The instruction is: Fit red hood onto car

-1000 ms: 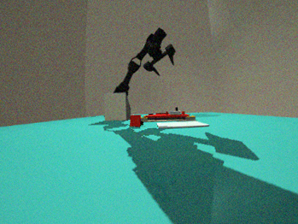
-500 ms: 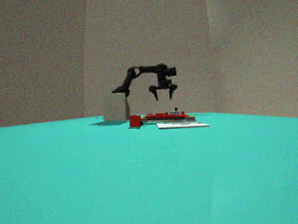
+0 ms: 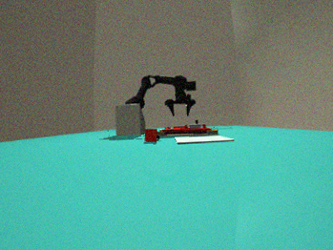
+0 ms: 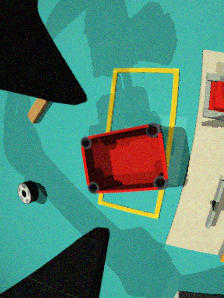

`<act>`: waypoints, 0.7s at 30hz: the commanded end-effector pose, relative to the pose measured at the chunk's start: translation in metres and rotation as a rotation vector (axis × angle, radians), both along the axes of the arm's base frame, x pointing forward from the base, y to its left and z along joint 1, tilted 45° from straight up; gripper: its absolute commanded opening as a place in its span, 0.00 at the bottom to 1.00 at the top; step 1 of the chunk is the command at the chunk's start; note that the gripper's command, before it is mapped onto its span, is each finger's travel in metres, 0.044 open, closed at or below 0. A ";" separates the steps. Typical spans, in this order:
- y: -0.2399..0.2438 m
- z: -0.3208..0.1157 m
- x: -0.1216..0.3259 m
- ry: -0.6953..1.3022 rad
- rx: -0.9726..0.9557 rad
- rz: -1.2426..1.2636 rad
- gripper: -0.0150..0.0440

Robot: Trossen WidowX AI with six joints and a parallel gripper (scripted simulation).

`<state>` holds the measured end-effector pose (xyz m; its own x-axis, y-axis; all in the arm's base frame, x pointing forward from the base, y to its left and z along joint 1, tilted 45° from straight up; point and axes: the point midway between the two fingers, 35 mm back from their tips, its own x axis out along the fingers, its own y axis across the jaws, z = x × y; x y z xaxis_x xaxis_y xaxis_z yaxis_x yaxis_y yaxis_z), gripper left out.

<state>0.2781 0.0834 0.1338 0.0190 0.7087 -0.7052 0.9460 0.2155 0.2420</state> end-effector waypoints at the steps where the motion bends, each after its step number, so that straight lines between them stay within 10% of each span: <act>1: 0.003 -0.004 -0.001 0.008 0.004 -0.001 1.00; 21: 0.015 -0.016 -0.001 0.007 0.003 -0.001 1.00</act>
<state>0.2788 0.0959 0.1210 0.0196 0.7081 -0.7058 0.9457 0.2160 0.2430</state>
